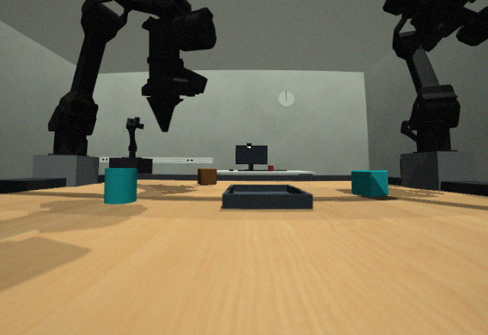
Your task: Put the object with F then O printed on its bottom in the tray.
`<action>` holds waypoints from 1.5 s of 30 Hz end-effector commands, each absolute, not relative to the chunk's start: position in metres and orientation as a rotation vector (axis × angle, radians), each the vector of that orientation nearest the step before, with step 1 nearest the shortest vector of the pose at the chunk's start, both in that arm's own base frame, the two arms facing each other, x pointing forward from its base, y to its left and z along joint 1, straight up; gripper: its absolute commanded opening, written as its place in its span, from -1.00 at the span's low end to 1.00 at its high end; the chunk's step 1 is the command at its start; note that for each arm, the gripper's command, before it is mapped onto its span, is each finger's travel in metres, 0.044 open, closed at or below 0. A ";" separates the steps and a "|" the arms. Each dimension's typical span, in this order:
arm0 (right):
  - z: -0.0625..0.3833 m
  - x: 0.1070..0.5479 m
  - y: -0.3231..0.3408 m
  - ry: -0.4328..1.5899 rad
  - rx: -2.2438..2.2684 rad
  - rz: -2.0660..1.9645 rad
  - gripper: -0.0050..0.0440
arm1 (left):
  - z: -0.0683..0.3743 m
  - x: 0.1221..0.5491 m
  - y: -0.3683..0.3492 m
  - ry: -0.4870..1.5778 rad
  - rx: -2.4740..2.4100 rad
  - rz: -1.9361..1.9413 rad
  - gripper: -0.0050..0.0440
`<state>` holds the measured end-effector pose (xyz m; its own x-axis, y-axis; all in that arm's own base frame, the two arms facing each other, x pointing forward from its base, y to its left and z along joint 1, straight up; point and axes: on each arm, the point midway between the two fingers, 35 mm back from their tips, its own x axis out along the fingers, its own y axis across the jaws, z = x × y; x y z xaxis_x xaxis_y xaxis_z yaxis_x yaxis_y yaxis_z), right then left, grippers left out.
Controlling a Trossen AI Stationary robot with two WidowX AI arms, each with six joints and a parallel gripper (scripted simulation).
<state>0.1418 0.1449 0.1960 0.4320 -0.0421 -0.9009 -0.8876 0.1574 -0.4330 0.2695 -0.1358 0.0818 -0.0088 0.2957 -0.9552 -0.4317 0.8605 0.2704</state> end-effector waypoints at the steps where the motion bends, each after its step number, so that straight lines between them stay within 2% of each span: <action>1: 0.201 0.142 0.146 0.936 -1.261 0.759 -0.80 | 0.088 0.272 -0.137 1.456 -0.130 0.564 -0.80; 31: 0.201 0.142 0.146 0.936 -1.261 0.759 -0.82 | 0.088 0.272 -0.137 1.456 -0.130 0.564 -0.82; 39: 0.201 0.142 0.146 0.936 -1.261 0.759 -1.00 | 0.088 0.272 -0.137 1.456 -0.130 0.564 -1.00; 45: 0.201 0.142 0.146 0.936 -1.261 0.759 -1.00 | 0.088 0.272 -0.137 1.456 -0.130 0.564 -1.00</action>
